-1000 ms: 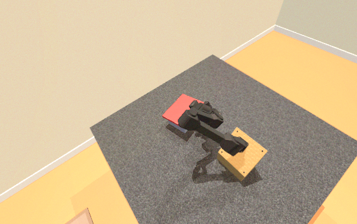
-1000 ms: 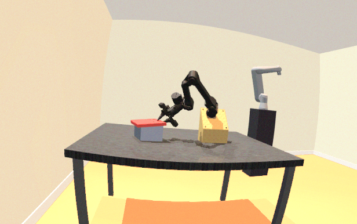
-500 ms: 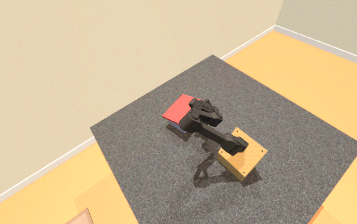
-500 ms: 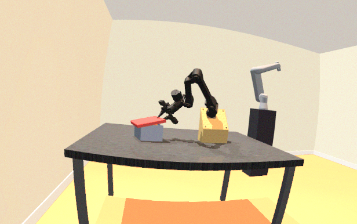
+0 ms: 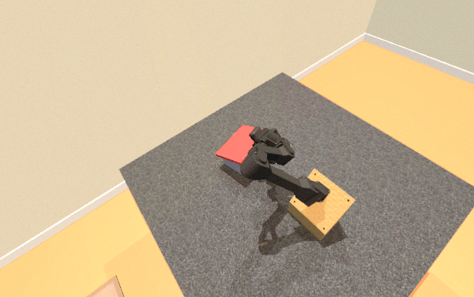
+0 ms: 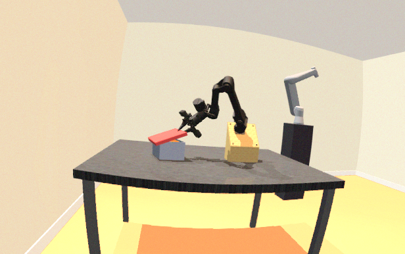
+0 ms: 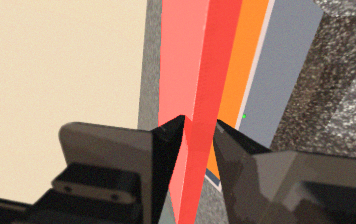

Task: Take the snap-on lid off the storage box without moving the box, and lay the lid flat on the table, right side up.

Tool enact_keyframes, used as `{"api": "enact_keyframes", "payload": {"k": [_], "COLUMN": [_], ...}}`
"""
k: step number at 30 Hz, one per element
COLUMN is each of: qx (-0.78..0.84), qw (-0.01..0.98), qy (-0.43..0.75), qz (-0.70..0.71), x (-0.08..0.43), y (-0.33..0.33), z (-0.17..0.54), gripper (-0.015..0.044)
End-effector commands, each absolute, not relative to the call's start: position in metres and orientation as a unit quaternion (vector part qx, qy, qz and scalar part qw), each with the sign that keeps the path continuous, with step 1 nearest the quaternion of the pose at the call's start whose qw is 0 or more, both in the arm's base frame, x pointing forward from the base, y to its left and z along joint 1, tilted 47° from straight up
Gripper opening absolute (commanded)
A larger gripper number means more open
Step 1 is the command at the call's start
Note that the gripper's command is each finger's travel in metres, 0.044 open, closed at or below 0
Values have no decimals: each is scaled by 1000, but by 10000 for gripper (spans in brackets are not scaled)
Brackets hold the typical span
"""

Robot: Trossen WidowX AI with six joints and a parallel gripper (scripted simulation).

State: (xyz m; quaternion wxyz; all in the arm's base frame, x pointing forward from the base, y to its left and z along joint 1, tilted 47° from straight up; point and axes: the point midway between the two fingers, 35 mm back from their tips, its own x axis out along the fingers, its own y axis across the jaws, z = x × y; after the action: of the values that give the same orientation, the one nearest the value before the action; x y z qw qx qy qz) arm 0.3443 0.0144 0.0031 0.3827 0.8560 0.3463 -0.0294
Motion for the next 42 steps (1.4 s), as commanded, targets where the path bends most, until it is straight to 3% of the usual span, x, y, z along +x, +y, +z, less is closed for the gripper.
{"api": "enact_keyframes", "payload": {"k": [1,42], "qx": [856,855], "qw": [385,386], "qy": [345,345], "qz": [-27,-27], "x": [347,379], "y": [10,-24], "z": [8,51], "gripper": [0,0]}}
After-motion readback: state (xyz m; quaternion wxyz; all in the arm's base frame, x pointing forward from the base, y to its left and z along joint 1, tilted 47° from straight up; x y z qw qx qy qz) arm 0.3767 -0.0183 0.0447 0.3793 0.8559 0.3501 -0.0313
